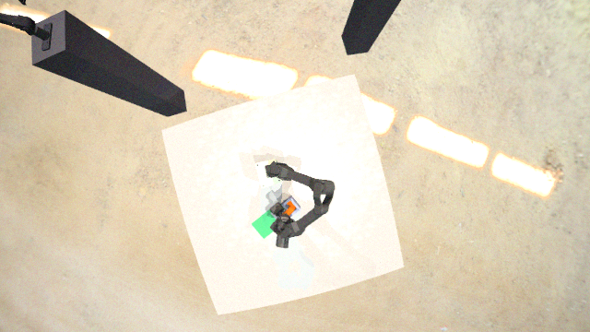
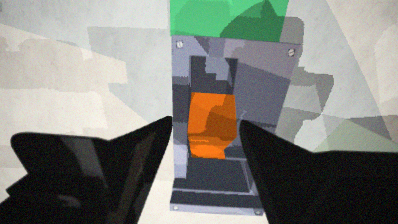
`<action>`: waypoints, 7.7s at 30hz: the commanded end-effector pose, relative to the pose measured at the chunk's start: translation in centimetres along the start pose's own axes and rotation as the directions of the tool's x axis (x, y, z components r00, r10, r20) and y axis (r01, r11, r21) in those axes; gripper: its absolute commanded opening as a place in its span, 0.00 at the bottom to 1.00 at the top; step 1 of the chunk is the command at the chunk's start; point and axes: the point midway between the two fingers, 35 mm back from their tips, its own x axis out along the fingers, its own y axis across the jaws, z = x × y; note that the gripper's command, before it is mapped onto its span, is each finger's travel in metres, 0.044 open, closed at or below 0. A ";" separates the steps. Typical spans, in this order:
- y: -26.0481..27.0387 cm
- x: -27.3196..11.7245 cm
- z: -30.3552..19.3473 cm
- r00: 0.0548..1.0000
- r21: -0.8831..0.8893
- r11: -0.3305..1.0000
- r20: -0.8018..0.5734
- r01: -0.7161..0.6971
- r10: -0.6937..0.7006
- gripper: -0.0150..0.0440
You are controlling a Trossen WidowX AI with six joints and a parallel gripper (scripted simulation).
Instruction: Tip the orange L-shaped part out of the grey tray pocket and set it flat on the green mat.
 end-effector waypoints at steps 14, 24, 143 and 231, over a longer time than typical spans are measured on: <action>0.0 0.0 0.0 1.000 -0.001 1.000 0.001 -0.001 0.001 0.43; 0.0 -0.2 0.0 1.000 0.000 1.000 0.000 0.000 0.000 0.25; -1.8 -7.6 16.7 1.000 0.006 1.000 0.004 0.003 -0.003 0.25; -1.8 -9.0 16.7 1.000 0.006 1.000 0.005 0.004 -0.004 0.93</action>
